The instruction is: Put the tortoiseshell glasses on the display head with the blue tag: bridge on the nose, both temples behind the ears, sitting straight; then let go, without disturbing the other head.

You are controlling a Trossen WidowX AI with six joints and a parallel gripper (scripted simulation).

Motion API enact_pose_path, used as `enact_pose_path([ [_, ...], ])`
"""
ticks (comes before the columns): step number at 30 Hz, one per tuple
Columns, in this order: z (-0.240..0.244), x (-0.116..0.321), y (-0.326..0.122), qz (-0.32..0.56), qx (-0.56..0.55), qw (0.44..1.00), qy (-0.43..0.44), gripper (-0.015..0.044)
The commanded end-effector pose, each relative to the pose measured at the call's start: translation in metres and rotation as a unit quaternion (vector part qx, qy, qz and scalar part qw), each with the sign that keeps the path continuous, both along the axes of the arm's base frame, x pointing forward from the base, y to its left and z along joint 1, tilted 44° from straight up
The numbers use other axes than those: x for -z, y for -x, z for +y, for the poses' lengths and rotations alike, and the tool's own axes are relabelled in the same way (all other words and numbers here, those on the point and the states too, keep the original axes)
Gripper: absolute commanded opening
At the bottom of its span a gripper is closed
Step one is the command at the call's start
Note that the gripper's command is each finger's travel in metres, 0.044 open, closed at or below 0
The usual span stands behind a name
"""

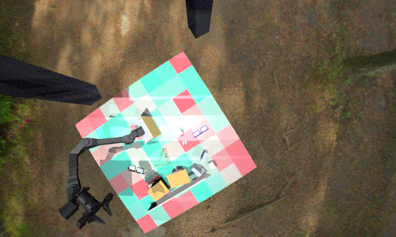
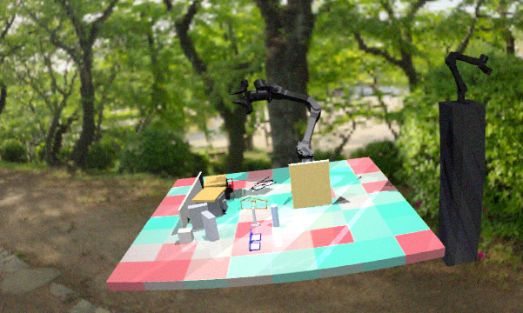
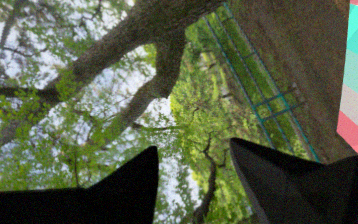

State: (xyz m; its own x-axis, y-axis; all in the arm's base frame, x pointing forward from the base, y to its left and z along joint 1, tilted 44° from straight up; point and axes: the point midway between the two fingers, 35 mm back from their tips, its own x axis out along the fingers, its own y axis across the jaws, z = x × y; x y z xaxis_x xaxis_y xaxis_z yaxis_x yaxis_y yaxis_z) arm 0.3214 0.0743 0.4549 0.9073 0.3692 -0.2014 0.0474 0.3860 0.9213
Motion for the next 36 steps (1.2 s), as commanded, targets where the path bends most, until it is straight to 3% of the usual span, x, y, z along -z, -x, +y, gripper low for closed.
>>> enact_pose_path([
  [1, -0.004, 0.050, -0.031, 0.060, 0.023, 0.997, 0.046, 0.0200],
  [9, -0.019, 0.168, -0.083, 0.193, 0.073, 0.963, 0.171, 0.0200],
  [15, -0.036, 0.268, -0.095, 0.301, 0.087, 0.902, 0.296, 0.0200],
  [22, -0.063, 0.377, -0.076, 0.417, 0.067, 0.783, 0.457, 0.0200],
  [27, -0.087, 0.445, -0.042, 0.489, 0.022, 0.654, 0.577, 0.0200],
  [31, -0.103, 0.479, -0.015, 0.523, -0.020, 0.556, 0.645, 0.0200],
  [36, -0.104, 0.480, -0.013, 0.524, -0.022, 0.551, 0.648, 0.0200],
])
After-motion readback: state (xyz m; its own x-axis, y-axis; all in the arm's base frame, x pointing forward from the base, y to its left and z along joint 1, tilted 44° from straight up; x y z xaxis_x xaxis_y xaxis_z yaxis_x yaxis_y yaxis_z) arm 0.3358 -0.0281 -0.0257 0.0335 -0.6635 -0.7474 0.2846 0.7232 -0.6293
